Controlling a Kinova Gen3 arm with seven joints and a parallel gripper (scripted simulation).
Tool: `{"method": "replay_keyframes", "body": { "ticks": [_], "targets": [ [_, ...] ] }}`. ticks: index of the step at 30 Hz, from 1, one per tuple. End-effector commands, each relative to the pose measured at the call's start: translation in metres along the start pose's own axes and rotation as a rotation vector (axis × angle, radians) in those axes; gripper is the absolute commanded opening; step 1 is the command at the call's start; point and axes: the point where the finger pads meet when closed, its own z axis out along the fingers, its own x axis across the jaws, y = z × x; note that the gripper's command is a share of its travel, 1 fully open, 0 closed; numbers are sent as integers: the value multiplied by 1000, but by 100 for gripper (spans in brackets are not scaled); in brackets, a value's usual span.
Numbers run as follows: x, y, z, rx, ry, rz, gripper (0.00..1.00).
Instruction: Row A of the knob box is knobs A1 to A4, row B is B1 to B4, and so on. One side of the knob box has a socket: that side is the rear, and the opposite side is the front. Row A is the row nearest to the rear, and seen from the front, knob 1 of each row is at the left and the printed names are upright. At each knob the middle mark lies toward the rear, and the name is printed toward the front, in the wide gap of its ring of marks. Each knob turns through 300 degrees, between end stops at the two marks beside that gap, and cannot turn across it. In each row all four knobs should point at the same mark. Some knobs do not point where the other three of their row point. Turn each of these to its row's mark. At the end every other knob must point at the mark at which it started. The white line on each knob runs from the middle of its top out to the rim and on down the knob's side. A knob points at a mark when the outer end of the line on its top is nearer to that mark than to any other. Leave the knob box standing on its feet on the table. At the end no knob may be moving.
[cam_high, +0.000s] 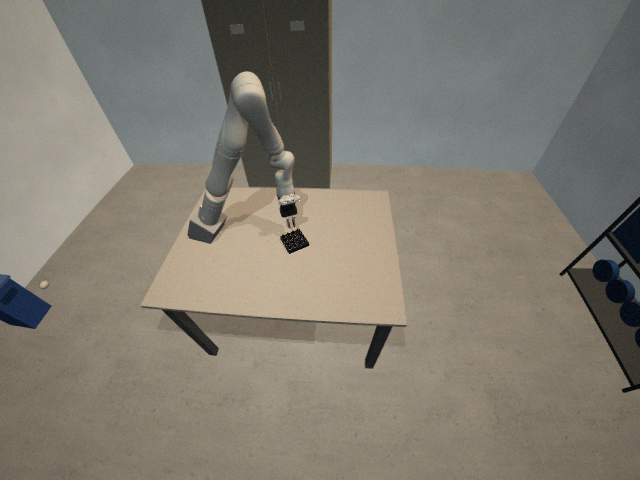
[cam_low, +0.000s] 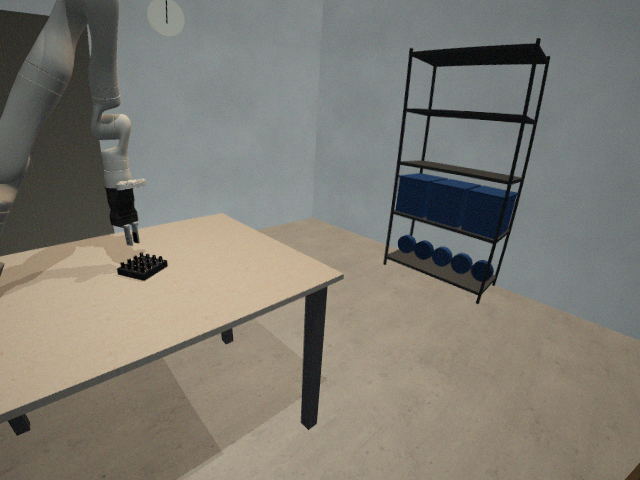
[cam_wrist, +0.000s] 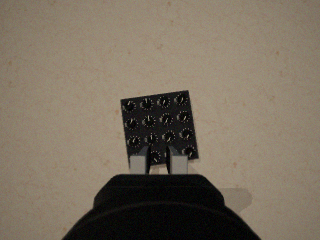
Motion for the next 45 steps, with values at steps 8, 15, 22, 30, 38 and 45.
{"method": "replay_keyframes", "body": {
  "ticks": [8,15,22,30,38,45],
  "targets": [
    [-4,12,-3,-4,-5,-102,46],
    [-4,12,-3,-4,-5,-102,46],
    [-4,12,-3,-4,-5,-102,46],
    [-4,12,-3,-4,-5,-102,46],
    [-4,12,-3,-4,-5,-102,46],
    [-4,12,-3,-4,-5,-102,46]
  ]
}}
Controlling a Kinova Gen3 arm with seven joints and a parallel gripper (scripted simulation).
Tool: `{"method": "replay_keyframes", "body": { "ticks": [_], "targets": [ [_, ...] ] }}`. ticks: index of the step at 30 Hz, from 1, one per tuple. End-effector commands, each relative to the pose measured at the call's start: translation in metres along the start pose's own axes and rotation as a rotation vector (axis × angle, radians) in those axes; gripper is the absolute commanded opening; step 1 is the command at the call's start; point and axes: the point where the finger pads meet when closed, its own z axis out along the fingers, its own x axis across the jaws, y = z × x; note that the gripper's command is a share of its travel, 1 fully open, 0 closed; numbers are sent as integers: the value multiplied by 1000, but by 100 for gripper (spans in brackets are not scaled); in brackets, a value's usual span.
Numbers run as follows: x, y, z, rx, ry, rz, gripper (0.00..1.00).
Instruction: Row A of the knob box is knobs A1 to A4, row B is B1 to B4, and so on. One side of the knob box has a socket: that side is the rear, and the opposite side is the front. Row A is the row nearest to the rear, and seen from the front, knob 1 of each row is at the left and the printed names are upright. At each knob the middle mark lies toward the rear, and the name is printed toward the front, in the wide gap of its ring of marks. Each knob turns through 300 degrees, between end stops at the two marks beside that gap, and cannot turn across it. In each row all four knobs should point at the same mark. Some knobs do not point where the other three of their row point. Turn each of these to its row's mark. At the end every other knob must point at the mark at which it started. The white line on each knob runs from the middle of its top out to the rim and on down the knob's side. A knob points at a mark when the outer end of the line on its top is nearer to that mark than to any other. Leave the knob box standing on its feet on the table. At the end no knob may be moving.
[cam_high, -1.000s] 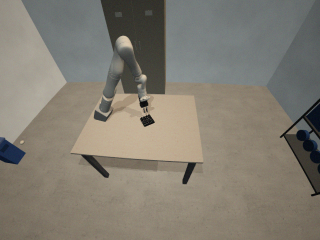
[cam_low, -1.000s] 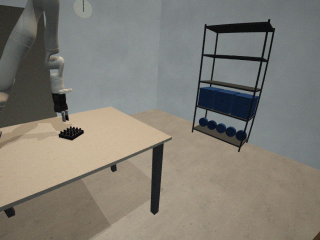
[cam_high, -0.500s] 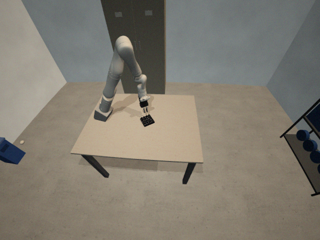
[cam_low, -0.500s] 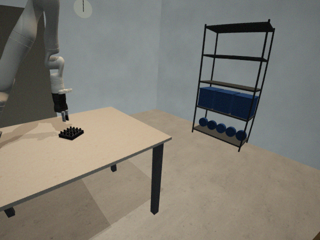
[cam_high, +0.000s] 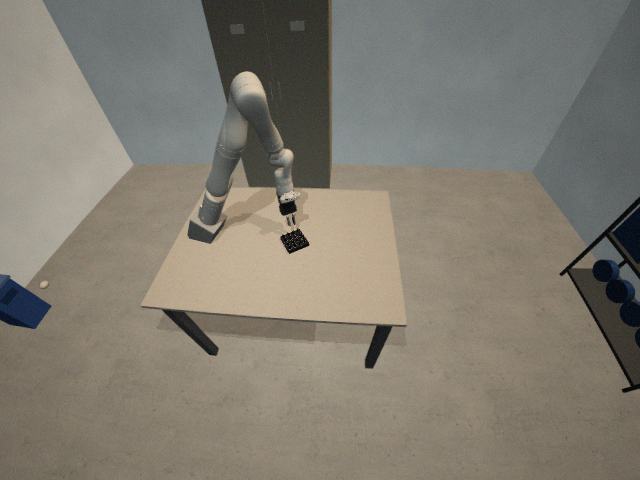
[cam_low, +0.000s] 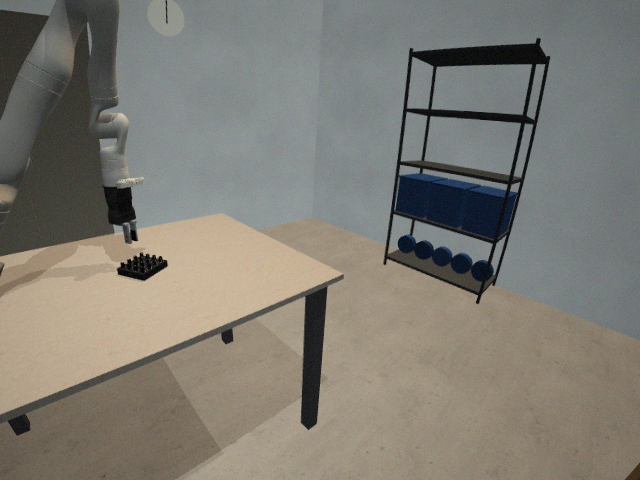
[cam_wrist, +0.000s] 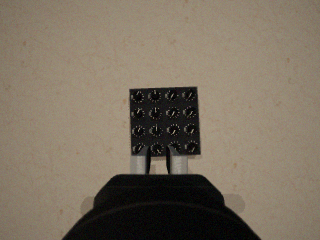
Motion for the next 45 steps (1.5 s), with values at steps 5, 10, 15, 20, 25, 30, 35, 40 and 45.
{"method": "replay_keyframes", "body": {
  "ticks": [5,10,15,20,25,30,35,40,45],
  "targets": [
    [0,0,0,0,-1,0,46],
    [0,0,1,0,-1,0,46],
    [0,0,4,0,0,0,46],
    [-1,0,8,0,0,0,46],
    [-1,0,12,0,0,0,46],
    [-1,-1,18,0,0,0,46],
    [-1,-1,25,0,0,0,46],
    [-1,-1,31,0,0,0,46],
    [-1,-1,35,0,0,0,46]
  ]
}}
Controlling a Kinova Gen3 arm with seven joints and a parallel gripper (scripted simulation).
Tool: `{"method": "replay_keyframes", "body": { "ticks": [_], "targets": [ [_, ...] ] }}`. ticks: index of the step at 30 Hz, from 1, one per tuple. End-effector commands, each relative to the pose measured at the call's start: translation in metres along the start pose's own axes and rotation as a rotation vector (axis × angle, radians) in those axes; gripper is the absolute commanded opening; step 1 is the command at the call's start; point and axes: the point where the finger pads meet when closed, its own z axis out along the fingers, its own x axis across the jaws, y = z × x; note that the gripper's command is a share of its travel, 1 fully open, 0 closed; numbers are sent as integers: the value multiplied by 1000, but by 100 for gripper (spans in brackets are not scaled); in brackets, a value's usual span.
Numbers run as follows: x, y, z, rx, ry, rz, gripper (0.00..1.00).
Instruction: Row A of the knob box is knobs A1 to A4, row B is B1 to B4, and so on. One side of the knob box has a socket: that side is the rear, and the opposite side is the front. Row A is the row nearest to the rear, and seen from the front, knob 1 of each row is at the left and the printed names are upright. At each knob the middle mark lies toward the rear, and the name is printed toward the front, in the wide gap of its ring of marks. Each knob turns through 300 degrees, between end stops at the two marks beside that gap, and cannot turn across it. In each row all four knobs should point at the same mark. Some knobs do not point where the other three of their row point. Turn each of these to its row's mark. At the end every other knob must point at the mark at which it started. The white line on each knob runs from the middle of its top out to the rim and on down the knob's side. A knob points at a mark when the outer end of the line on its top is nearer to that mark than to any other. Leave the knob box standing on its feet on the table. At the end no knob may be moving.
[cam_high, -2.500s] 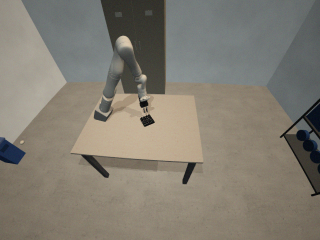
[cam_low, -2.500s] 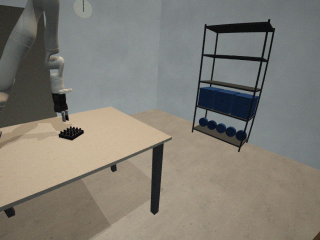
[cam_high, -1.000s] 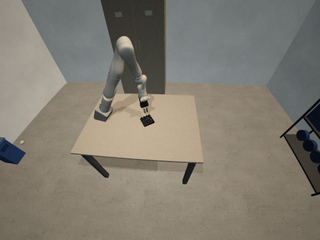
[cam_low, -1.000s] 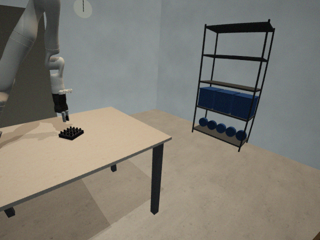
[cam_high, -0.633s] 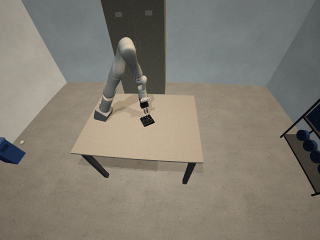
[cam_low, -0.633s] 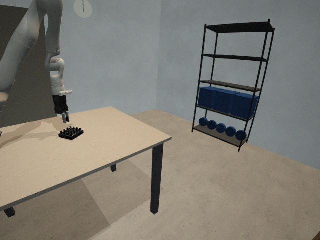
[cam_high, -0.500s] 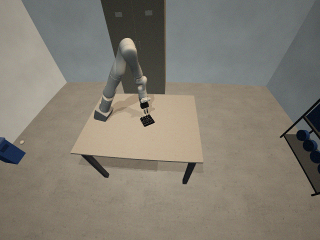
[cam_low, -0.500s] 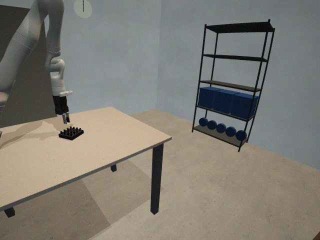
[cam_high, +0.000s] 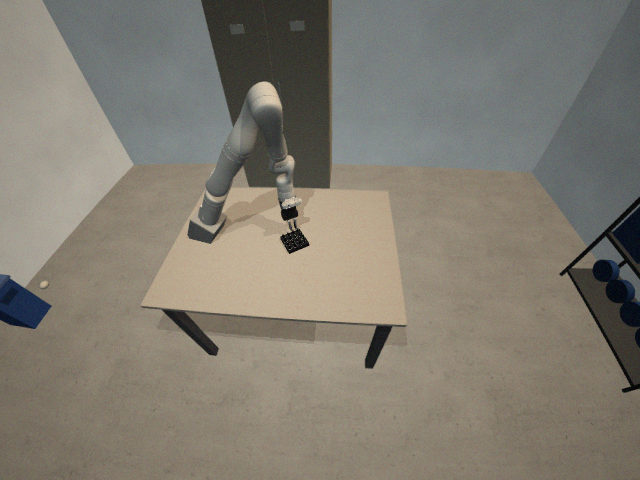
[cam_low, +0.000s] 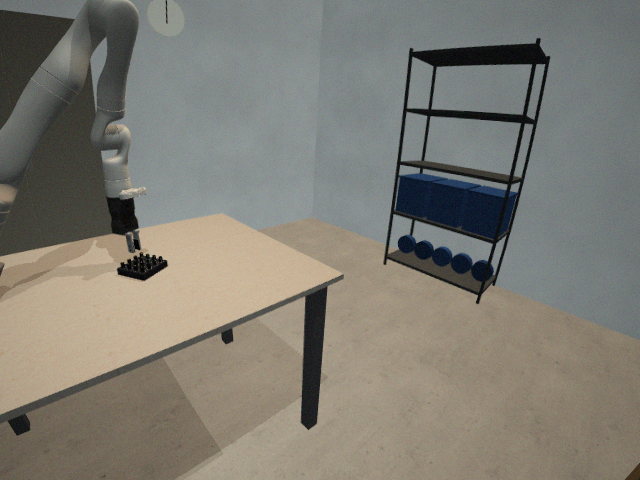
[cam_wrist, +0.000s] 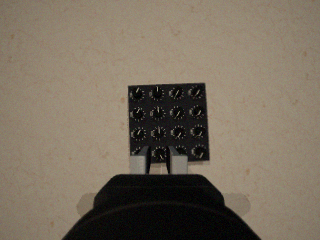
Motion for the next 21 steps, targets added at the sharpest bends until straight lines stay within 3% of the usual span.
{"method": "replay_keyframes", "body": {
  "ticks": [1,21],
  "targets": [
    [2,2,4,-4,6,-2,46],
    [2,2,12,-4,6,-2,46]
  ]
}}
